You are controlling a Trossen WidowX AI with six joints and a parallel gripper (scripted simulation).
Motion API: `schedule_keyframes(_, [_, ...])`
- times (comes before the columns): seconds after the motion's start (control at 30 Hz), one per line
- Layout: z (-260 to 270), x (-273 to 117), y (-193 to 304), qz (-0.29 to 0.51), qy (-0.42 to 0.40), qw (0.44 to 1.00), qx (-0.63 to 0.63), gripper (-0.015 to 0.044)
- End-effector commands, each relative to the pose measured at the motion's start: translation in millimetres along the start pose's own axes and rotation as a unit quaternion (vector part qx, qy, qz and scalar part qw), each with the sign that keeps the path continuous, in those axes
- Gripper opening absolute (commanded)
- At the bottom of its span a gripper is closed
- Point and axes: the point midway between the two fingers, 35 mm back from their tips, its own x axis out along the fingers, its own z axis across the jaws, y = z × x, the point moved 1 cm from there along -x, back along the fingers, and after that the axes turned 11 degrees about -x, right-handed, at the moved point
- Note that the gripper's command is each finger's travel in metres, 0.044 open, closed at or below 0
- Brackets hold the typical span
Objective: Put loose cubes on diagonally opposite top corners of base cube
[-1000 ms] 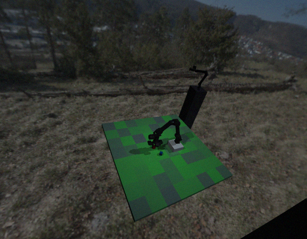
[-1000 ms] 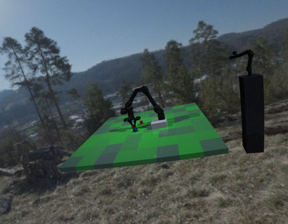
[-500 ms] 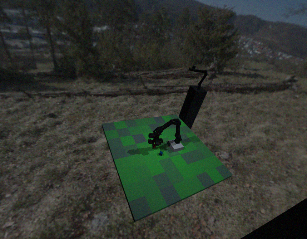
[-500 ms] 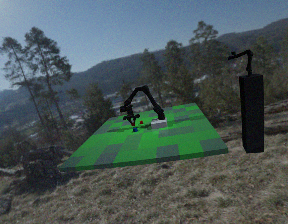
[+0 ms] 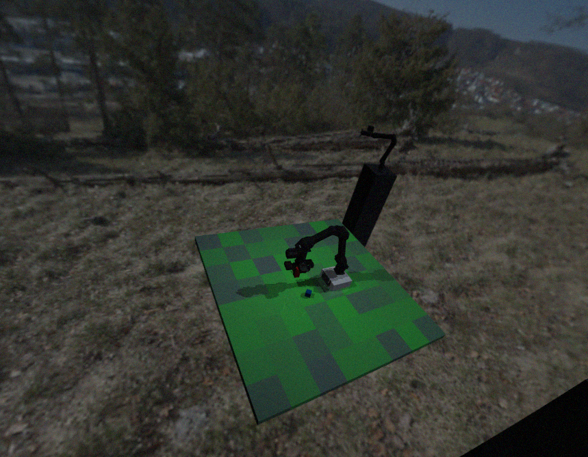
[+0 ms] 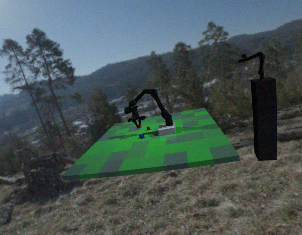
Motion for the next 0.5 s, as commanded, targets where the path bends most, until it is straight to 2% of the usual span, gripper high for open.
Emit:
schedule_keyframes(0.0, [-1, -17, 0, -0.001, 0.004, 1.000, 0.002, 0.0105])
schedule_keyframes(0.23, [2, -37, -1, -0.001, 0.004, 1.000, 0.002, 0.0105])
schedule_keyframes(0.47, [4, -35, -11, -0.002, 0.004, 0.999, 0.049, 0.0105])
